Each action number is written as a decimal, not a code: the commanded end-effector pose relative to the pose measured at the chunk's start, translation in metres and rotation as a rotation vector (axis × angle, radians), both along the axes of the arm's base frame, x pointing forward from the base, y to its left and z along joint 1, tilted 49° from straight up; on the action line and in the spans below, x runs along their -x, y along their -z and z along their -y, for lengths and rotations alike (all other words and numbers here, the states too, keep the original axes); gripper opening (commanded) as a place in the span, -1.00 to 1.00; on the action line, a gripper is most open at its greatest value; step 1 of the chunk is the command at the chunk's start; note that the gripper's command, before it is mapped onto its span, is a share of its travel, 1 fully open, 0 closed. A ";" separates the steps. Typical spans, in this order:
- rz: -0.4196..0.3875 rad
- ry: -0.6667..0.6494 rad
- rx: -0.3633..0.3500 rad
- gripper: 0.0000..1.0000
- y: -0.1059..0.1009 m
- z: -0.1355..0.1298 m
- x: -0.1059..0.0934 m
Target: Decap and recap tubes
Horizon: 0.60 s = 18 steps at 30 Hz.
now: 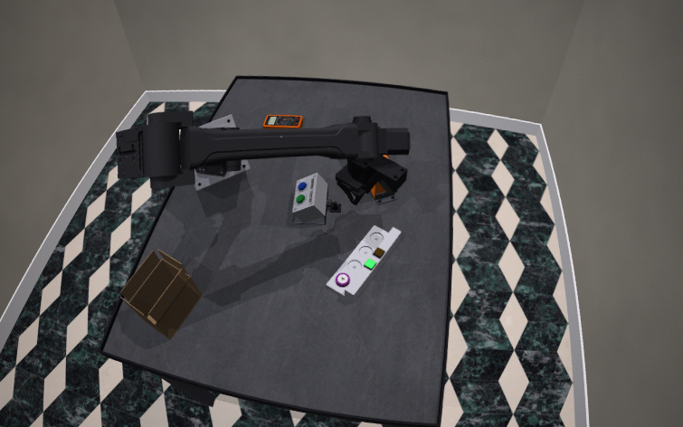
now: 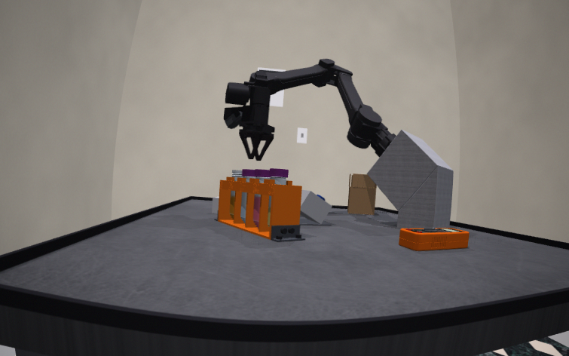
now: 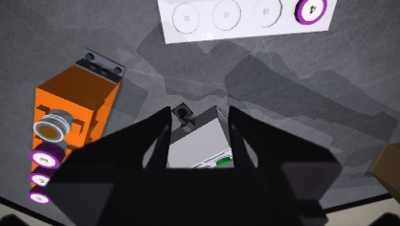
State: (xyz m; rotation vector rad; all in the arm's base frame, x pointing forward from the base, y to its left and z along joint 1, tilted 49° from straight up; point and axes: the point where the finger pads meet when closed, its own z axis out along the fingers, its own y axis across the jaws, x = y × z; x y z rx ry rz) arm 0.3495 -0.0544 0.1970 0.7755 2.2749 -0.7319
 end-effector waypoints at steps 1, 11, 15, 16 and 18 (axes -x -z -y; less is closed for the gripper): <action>-0.036 -0.045 0.023 -0.06 -0.013 0.021 0.010; -0.014 -0.045 0.030 -0.06 -0.060 0.071 0.030; 0.009 -0.045 0.039 -0.06 -0.092 0.097 0.039; 0.010 -0.045 0.042 -0.06 -0.097 0.104 0.042; 0.010 -0.045 0.046 -0.06 -0.107 0.116 0.049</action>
